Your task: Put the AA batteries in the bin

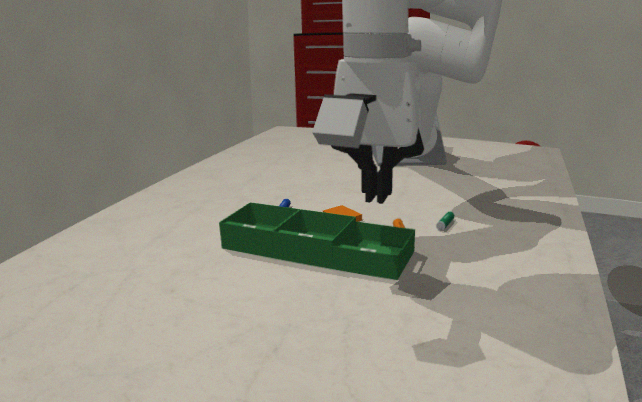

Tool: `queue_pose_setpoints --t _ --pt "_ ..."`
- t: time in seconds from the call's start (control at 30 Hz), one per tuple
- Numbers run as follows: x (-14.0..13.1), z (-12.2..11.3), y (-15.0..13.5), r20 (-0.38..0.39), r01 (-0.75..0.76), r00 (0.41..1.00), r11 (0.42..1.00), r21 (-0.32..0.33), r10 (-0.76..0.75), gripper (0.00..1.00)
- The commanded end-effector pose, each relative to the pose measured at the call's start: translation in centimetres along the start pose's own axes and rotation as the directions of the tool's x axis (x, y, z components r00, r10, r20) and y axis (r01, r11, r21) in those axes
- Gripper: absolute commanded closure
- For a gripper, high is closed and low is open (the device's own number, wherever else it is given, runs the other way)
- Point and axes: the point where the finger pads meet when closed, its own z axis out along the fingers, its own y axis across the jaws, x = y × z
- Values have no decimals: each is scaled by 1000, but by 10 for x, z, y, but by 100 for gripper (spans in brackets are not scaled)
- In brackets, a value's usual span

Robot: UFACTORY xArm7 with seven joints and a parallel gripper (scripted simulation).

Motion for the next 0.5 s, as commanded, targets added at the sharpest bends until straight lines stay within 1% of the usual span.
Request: queue_pose_setpoints --t 0.0,0.1,0.17,0.37,0.47 --pt "1 -43 0 -5 0 1000 1000 0 0 93" --pt "1 -68 0 -6 0 1000 1000 0 0 93" --pt "1 -68 0 -6 0 1000 1000 0 0 93" --pt "1 -117 0 -6 0 1000 1000 0 0 93" --pt "1 -117 0 -6 0 1000 1000 0 0 93"
